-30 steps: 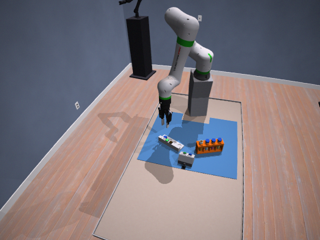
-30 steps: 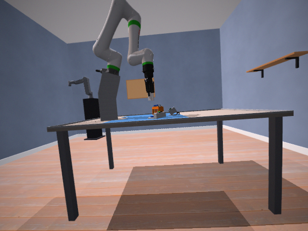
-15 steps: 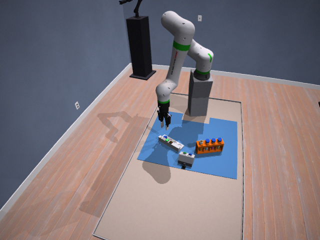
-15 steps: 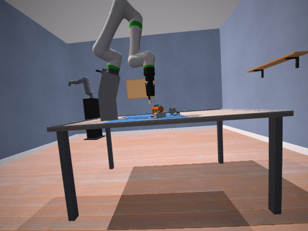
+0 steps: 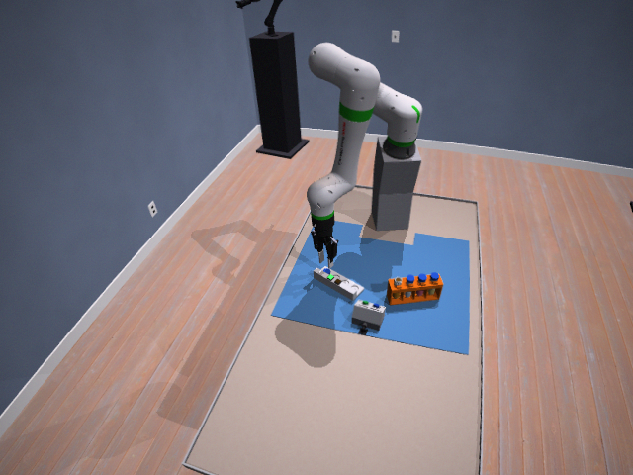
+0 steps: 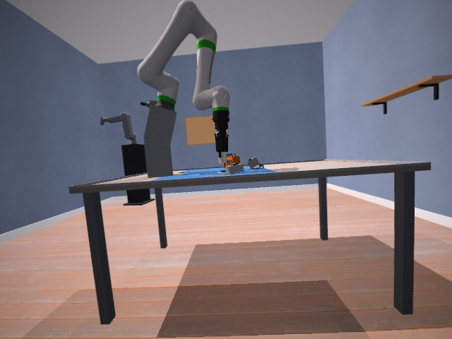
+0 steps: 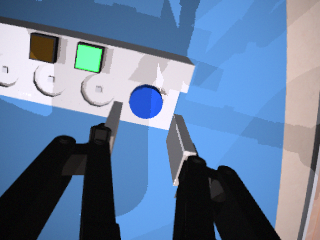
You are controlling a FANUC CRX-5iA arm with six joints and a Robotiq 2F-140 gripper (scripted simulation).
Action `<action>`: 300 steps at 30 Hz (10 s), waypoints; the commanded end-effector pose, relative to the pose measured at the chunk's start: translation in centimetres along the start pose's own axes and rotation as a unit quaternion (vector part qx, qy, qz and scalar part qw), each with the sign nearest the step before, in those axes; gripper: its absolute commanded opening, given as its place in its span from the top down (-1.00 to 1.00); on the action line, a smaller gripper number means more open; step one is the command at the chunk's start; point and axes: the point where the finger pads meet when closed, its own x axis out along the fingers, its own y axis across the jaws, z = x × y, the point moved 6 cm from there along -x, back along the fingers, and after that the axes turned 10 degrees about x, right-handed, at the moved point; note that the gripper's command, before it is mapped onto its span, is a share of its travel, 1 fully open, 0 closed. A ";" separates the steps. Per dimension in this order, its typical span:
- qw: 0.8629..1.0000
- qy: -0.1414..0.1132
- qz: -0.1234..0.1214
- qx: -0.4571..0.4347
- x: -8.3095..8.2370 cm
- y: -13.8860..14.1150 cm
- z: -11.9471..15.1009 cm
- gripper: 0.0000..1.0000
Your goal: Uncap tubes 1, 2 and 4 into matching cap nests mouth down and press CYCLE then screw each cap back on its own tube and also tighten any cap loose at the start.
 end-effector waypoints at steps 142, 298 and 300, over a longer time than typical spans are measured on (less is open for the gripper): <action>0.981 0.019 -0.007 0.191 -8.9 -28.6 11.8 1.00; 0.834 0.015 -0.014 0.552 -4.5 -30.7 12.5 0.31; 0.834 0.015 -0.014 0.552 -4.5 -30.7 12.5 0.31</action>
